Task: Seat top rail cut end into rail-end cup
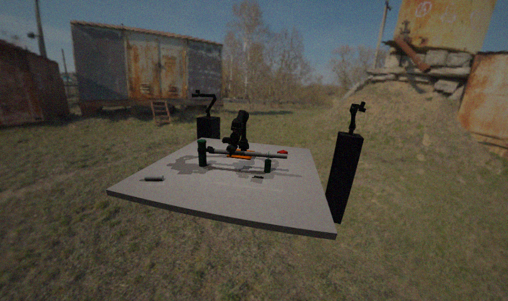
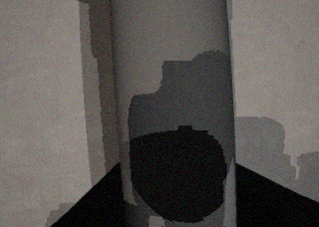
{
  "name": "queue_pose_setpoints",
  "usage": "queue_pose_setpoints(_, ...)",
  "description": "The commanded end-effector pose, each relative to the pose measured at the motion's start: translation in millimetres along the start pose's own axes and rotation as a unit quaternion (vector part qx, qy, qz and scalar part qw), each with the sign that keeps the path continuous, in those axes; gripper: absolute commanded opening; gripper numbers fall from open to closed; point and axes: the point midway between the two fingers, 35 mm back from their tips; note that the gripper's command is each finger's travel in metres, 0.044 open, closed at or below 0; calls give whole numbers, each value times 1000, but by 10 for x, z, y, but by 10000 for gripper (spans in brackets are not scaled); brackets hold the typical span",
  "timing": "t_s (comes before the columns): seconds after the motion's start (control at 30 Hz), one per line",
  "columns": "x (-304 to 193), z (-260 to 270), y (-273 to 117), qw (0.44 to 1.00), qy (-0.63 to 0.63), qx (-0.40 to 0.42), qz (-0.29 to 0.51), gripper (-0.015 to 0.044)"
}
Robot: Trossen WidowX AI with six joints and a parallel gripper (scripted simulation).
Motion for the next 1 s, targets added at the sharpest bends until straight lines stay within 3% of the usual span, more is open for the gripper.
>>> queue_pose_setpoints(0.0,36,14,-14,1000,-1,3,-4,0)
queue_pose_setpoints(0.97,34,10,1,1000,-1,0,-1,0)
Point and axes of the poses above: the point midway between the two fingers, 35 mm back from their tips, its own y axis out along the fingers, its own z axis across the jaws, x = y × z, and after that the axes turned 6 degrees about y, right-handed
